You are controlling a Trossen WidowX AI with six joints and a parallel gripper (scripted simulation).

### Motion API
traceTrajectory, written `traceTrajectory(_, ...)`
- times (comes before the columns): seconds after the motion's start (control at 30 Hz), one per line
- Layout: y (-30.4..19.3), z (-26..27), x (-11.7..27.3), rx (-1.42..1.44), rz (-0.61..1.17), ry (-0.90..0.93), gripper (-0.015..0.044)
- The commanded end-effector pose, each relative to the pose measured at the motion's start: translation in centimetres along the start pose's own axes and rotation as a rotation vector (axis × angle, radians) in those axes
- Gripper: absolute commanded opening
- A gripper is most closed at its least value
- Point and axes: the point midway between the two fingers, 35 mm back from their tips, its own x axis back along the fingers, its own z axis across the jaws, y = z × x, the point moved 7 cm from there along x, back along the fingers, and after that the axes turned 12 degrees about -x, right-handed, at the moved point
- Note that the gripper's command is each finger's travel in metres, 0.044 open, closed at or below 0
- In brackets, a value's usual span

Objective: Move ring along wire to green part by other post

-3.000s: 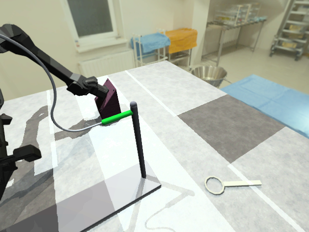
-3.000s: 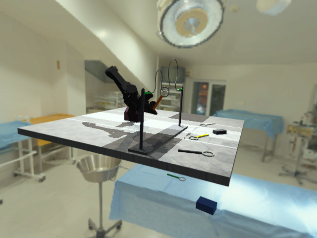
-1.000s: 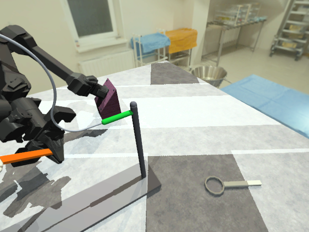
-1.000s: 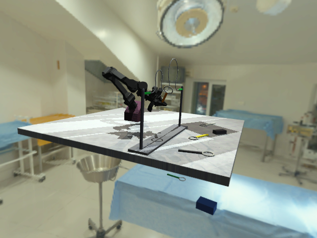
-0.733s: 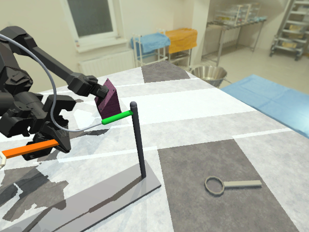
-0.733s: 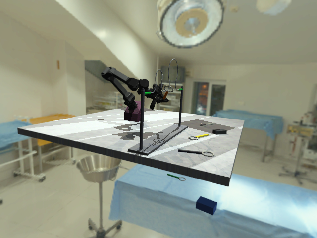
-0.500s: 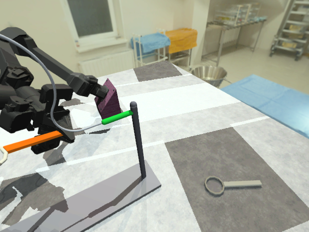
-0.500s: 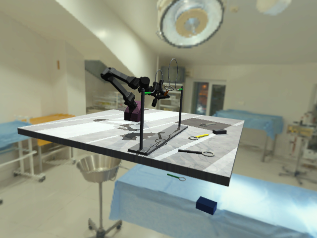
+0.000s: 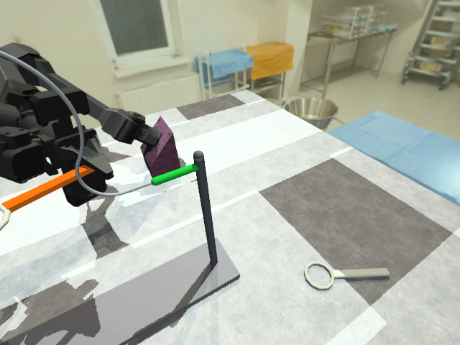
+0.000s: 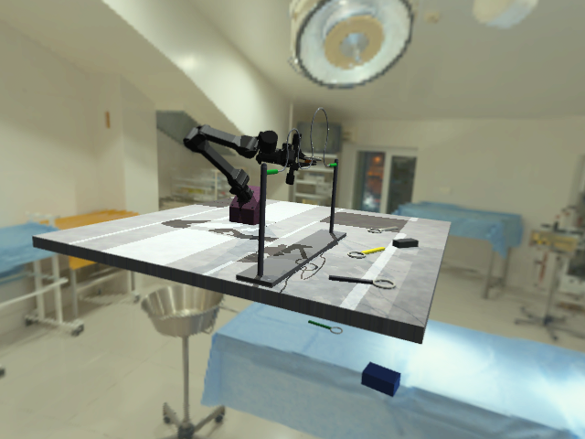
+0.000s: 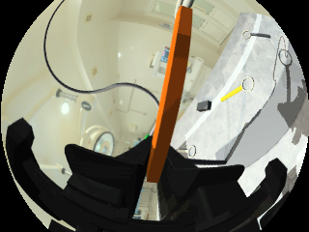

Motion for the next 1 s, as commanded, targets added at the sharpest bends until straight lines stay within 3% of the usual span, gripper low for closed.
traceTrajectory(0.0, 0.0, 1.3, 0.2, -0.062, 0.007, 0.044, -0.015)
traceTrajectory(0.97, 0.7, 7.6, 1.5, -0.486, 0.076, 0.238, -0.015)
